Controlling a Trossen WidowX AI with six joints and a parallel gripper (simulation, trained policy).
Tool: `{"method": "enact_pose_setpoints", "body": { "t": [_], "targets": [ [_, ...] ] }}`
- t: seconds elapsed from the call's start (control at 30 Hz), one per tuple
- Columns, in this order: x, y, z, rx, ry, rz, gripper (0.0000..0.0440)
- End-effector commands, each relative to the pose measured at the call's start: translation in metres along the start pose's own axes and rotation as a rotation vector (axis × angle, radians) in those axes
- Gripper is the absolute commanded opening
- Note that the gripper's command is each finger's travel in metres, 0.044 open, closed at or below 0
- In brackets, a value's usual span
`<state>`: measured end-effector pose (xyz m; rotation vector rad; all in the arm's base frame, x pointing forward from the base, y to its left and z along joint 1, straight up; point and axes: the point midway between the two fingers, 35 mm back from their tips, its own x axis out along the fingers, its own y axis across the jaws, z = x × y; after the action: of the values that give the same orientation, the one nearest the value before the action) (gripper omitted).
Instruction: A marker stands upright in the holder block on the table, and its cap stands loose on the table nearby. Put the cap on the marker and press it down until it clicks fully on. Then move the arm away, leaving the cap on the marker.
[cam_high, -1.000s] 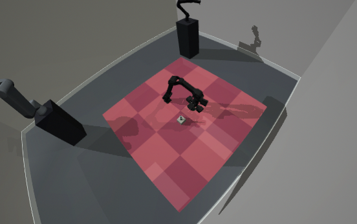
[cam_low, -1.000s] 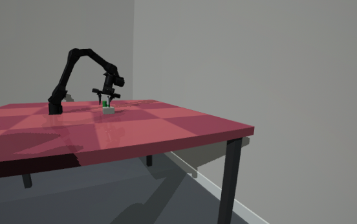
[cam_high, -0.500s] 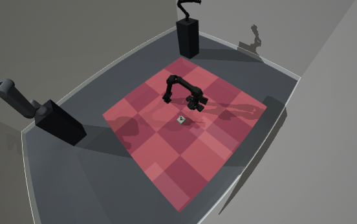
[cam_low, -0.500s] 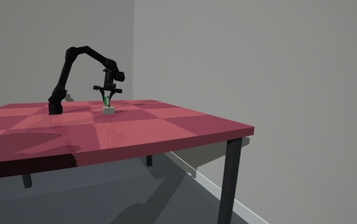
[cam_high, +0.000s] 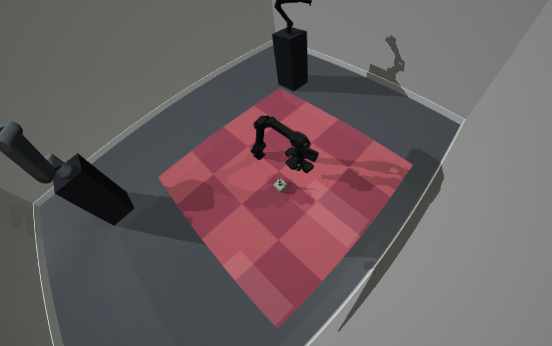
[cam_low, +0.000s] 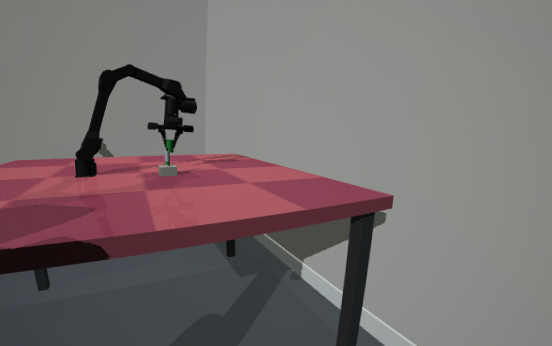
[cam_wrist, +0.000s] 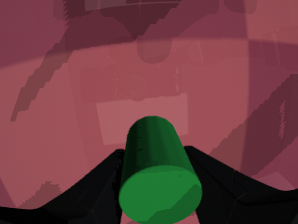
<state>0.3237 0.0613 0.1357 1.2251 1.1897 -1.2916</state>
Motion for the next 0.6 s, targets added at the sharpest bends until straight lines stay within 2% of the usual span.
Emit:
{"method": "enact_pose_setpoints", "body": {
  "t": [0.0, 0.57],
  "targets": [
    [-0.012, 0.001, 0.015, 0.020, 0.007, 0.012, 0.0078],
    [-0.035, -0.009, 0.072, 0.121, 0.022, -0.011, 0.0046]
  ]
}}
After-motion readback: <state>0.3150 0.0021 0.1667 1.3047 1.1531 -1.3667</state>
